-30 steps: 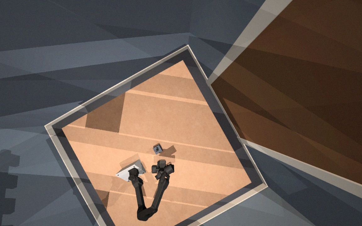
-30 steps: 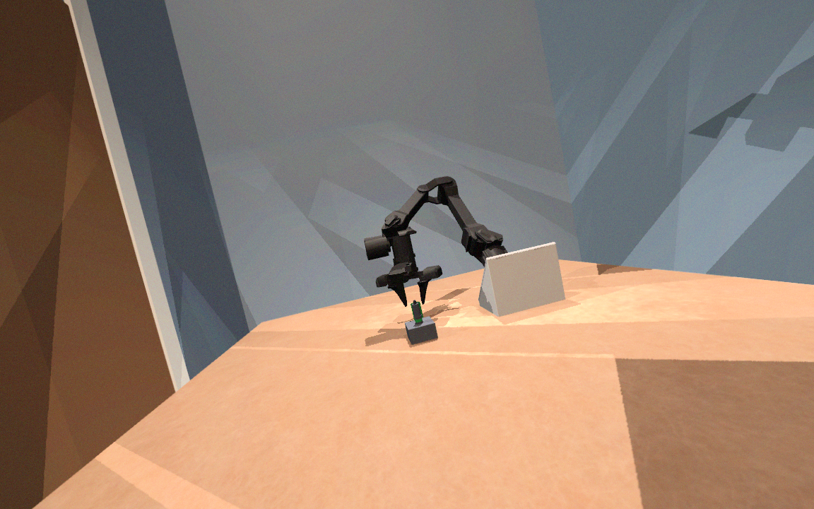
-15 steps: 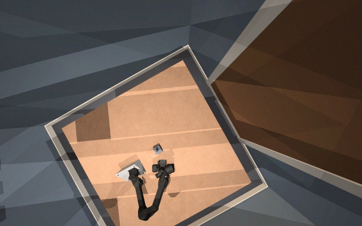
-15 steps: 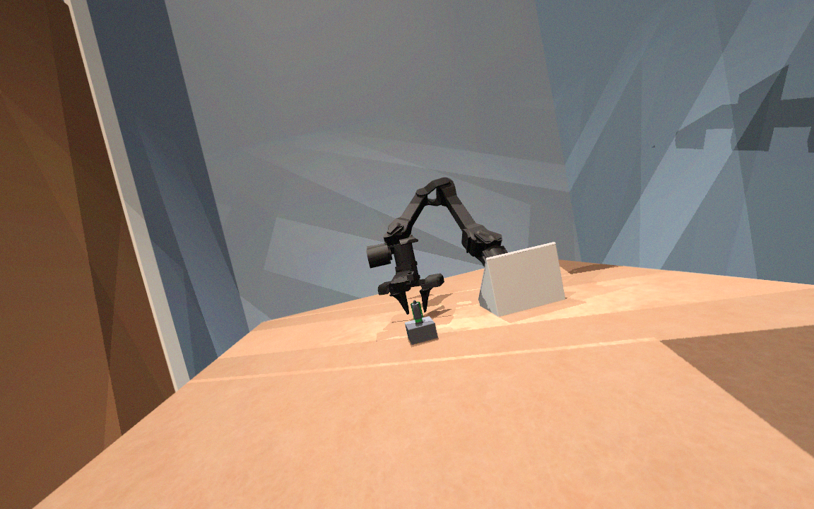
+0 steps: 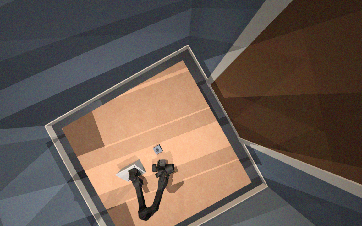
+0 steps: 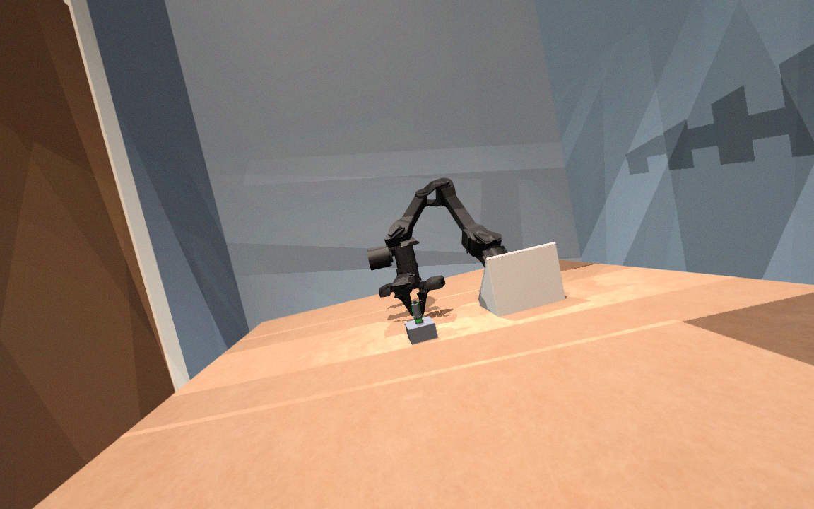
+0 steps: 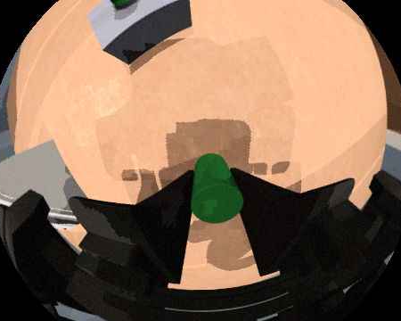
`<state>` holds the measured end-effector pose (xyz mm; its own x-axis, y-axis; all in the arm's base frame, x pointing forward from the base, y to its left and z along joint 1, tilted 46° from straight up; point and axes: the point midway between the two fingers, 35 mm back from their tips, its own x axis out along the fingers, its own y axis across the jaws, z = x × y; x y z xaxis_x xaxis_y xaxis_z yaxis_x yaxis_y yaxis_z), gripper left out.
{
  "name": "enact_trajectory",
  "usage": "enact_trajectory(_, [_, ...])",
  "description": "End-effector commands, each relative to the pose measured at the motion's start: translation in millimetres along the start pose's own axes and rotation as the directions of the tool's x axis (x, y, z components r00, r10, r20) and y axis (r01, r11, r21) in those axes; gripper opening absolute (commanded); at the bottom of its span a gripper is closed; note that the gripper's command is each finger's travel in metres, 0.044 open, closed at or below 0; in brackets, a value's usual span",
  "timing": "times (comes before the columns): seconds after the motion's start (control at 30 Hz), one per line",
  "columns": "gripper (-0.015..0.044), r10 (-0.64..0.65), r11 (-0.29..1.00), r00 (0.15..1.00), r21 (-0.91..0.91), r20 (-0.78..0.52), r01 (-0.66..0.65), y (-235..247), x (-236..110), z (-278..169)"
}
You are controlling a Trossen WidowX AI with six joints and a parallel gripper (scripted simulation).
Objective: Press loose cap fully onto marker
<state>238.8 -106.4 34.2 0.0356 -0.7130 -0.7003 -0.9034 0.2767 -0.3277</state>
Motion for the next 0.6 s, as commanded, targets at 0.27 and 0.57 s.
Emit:
enact_trajectory(0.27, [0.0, 0.002, 1.0, 1.0, -0.004, 0.001, -0.002, -0.7, -10.2, 1.3])
enact_trajectory(0.57, [0.0, 0.003, 1.0, 1.0, -0.005, 0.003, -0.003, -1.2, -30.8, 2.4])
